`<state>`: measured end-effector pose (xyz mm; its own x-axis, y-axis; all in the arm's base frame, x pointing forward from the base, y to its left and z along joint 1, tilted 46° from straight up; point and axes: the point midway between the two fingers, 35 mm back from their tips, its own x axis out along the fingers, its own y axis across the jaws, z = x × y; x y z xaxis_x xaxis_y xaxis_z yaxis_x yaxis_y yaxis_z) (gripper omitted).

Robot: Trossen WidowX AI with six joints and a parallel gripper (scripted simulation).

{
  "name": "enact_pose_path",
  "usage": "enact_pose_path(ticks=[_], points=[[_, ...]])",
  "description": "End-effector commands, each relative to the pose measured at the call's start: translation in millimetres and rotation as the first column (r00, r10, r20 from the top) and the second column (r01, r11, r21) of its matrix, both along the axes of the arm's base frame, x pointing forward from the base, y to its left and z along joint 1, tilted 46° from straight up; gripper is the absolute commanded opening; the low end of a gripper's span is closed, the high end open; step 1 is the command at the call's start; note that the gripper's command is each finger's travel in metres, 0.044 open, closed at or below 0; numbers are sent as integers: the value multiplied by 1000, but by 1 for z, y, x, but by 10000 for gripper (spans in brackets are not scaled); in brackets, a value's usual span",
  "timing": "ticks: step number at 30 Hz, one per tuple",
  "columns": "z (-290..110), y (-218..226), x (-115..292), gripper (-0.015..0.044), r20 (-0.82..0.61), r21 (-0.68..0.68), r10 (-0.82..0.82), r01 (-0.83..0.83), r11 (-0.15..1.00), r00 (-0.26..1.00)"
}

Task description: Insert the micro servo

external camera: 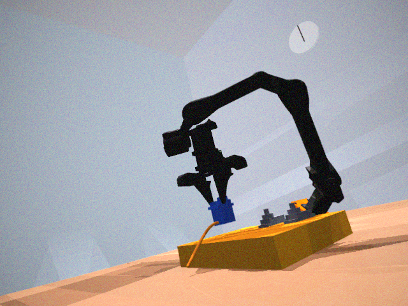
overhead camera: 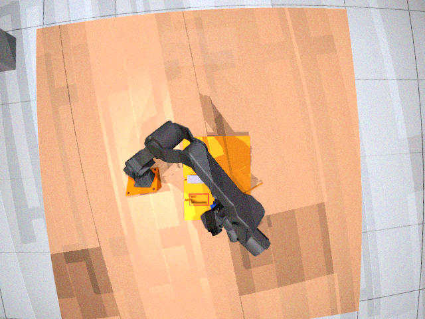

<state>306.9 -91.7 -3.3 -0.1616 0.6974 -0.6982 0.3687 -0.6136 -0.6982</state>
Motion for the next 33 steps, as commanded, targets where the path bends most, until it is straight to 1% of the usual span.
enact_pose_path(ticks=[1,8,16,24,33], points=[[2,-2,0,0,106,15,90,-92,996,990],[2,-2,0,0,275,22,247,-263,965,929],[2,-2,1,0,456,-8,400,-445,895,795],[2,-2,1,0,611,-74,513,-602,795,603],[2,-2,1,0,739,-185,584,-733,654,335]])
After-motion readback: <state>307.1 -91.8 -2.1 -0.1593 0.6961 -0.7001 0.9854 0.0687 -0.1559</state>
